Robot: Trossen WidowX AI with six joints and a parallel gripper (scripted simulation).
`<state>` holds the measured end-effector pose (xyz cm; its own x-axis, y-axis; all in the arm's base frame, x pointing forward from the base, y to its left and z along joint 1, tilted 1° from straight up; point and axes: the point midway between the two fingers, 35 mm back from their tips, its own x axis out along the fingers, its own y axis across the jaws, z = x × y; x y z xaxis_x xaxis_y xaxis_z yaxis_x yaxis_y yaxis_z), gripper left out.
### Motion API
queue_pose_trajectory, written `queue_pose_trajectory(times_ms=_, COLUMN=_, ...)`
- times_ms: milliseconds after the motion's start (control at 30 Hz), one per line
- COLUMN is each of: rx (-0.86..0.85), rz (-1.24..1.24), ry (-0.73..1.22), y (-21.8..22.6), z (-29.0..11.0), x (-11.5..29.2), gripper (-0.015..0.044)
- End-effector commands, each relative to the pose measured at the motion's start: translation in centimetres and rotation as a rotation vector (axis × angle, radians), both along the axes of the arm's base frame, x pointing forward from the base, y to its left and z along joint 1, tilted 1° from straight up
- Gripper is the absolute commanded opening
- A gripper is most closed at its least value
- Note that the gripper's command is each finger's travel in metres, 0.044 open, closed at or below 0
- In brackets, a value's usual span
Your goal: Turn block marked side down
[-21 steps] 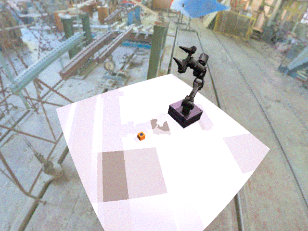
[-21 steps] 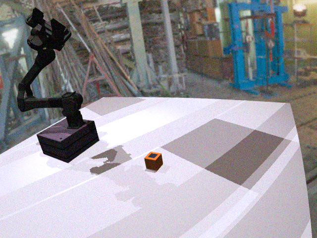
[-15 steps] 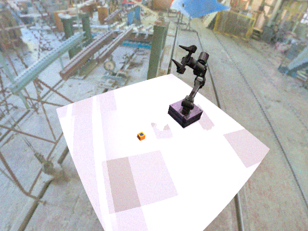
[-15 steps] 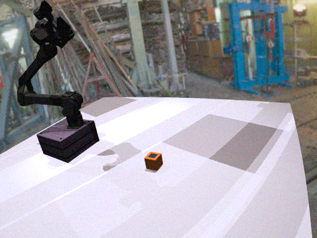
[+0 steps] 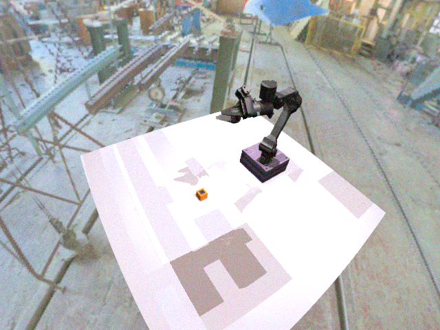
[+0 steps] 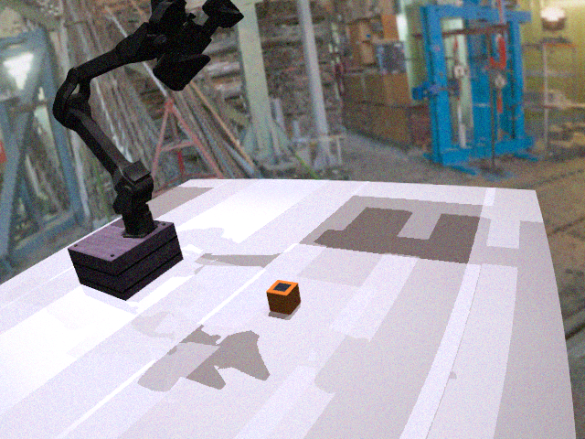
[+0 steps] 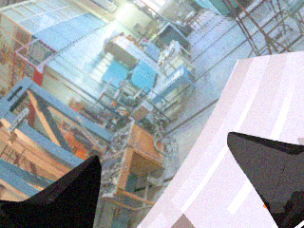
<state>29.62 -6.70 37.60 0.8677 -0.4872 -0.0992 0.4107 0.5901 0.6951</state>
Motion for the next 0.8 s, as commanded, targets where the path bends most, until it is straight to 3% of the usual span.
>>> queue_pose_trajectory(times_ms=0, rx=-0.108, rz=0.074, ry=0.294, y=-0.2, z=-4.4, x=4.0, gripper=0.0440)
queue_pose_trajectory(times_ms=267, rx=-0.222, rz=0.329, ry=0.903, y=-1.5, z=-16.1, x=8.9, gripper=0.0440)
queue_pose_trajectory(times_ms=500, rx=-0.163, rz=0.668, ry=1.336, y=-2.4, z=-26.8, x=8.3, gripper=0.0440)
queue_pose_trajectory(times_ms=600, rx=-0.096, rz=0.826, ry=1.464, y=-2.6, z=-30.5, x=7.2, gripper=0.0440)
queue_pose_trajectory(times_ms=767, rx=-0.079, rz=0.863, ry=1.488, y=-3.2, z=-31.3, x=7.1, gripper=0.0440)
